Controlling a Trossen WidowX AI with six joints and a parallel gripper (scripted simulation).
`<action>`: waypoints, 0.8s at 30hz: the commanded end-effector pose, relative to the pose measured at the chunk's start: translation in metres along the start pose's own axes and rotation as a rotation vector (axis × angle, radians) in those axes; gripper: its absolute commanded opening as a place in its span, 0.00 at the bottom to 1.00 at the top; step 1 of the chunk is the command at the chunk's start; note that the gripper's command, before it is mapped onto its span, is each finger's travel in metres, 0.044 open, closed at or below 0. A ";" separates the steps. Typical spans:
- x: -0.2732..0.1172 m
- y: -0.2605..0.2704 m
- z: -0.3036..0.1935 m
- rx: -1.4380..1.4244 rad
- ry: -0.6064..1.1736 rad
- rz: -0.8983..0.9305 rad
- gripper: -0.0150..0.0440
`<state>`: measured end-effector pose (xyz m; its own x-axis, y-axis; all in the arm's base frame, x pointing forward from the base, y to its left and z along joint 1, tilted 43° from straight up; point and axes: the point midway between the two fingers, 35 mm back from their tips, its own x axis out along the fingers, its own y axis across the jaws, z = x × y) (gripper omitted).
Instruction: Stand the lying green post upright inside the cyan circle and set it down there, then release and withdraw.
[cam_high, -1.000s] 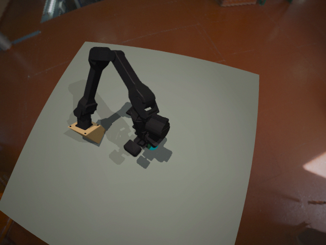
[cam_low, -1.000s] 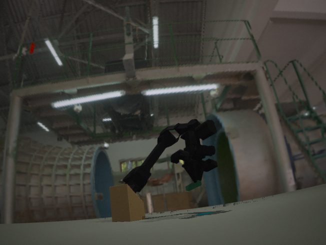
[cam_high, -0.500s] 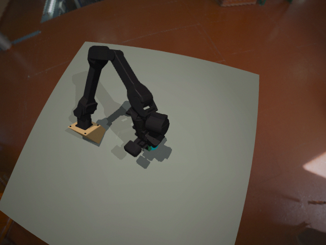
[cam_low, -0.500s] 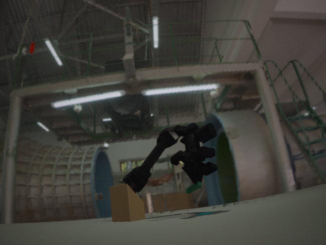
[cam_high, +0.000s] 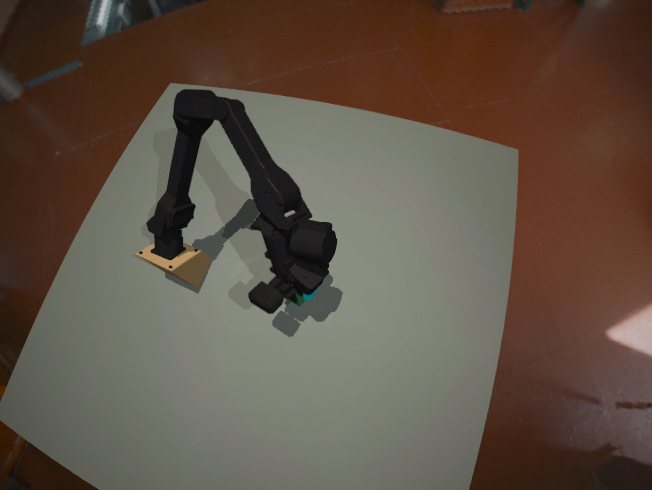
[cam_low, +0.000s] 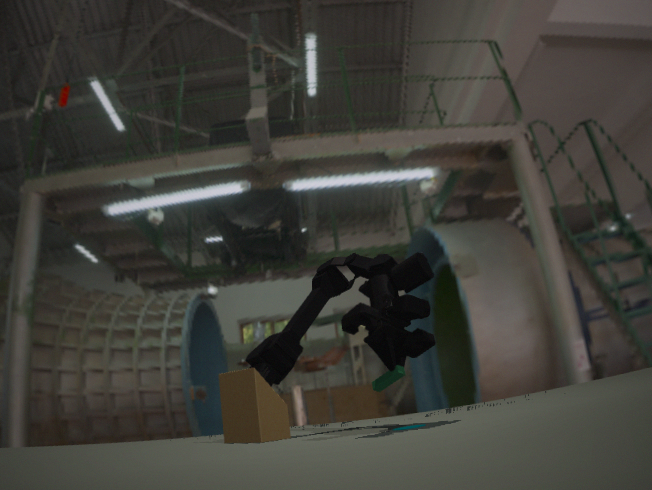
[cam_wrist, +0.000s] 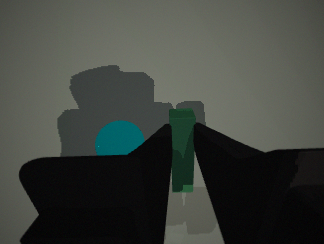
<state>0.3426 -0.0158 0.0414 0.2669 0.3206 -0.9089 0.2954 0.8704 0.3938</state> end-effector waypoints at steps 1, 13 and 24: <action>0.002 0.001 -0.001 -0.002 -0.025 -0.016 0.29; 0.006 0.001 0.000 -0.004 -0.095 -0.045 0.29; 0.009 0.001 0.001 -0.002 -0.162 -0.067 0.29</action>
<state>0.3468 -0.0138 0.0348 0.3745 0.2148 -0.9020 0.3117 0.8870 0.3407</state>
